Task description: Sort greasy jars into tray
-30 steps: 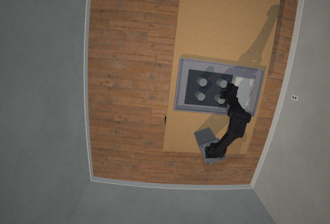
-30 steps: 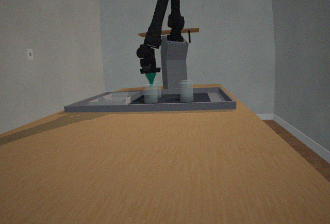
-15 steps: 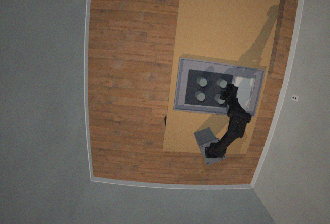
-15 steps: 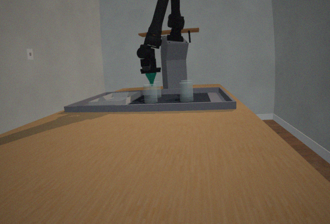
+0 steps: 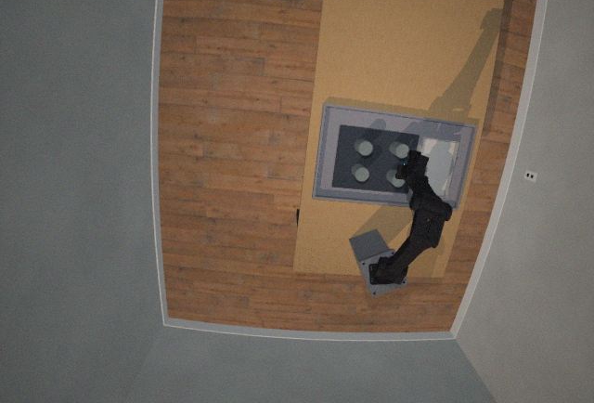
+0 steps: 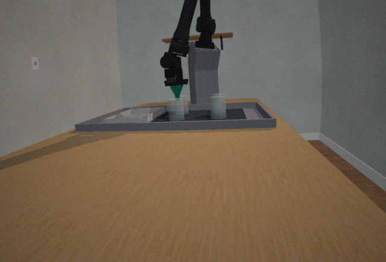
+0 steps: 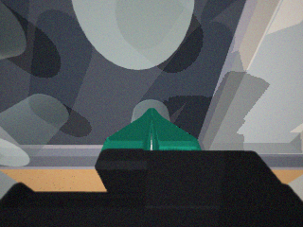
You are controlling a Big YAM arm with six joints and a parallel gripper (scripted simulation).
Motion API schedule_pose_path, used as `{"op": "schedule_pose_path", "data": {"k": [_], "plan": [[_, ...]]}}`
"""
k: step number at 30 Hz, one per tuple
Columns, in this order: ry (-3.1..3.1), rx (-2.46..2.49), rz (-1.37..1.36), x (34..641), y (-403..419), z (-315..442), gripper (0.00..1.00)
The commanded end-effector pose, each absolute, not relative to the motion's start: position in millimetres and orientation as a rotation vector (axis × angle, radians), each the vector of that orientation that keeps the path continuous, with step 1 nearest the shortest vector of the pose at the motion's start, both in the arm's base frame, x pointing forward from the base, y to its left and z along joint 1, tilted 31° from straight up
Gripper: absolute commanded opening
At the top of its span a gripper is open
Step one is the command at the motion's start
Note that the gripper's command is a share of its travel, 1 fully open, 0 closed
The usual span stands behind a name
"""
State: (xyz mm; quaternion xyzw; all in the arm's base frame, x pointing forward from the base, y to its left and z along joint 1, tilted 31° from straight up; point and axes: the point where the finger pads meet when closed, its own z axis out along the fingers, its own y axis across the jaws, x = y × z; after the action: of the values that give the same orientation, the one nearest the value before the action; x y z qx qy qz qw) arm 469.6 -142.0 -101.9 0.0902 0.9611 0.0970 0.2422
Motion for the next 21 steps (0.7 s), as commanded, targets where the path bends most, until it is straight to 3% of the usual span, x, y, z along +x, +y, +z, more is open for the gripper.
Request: {"op": "schedule_pose_path", "data": {"k": [1, 21], "plan": [[2.620, 0.243, 0.264, 470.0, -138.0, -101.6, 0.00], [2.620, 0.243, 0.264, 467.9, -137.5, -102.7, 0.00]]}}
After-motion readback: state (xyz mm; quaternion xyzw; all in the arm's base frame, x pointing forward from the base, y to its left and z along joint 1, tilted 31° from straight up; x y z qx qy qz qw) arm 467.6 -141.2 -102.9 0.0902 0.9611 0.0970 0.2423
